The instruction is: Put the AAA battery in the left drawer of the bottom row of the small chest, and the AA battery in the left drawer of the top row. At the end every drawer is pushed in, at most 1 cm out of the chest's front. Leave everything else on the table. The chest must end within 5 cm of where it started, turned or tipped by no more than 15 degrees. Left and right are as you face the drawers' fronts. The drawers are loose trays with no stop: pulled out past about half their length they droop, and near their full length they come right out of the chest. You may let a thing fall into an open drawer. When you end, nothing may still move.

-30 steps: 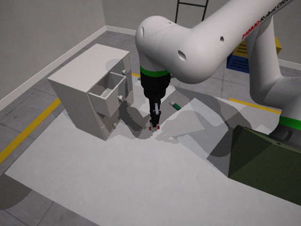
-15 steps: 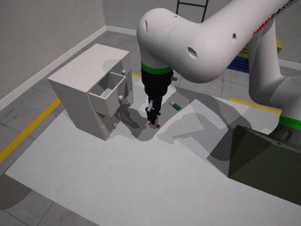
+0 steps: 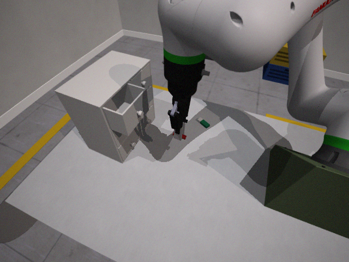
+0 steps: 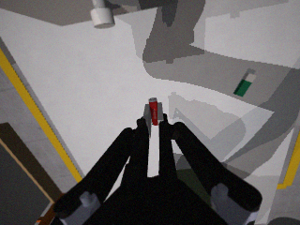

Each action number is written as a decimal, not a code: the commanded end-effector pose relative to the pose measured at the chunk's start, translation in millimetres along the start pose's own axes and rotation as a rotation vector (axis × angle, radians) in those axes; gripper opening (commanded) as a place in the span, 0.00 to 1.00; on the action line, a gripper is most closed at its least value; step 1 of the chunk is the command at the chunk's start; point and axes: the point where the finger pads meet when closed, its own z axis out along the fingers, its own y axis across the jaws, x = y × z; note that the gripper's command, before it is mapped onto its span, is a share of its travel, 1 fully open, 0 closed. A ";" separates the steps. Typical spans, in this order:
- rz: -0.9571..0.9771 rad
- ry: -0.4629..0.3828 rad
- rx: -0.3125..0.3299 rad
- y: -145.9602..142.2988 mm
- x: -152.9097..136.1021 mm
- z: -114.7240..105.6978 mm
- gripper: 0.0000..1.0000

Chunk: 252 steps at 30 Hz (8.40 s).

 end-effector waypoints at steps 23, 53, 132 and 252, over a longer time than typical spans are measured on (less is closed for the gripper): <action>0.000 0.000 -0.001 -0.1 -0.1 -112.1 0.06; 0.000 0.000 -0.001 -0.2 -0.2 -159.8 0.06; 0.000 1.221 -0.001 -0.7 11.3 -143.3 0.06; 0.000 1.221 -0.001 -0.2 90.7 -145.6 1.00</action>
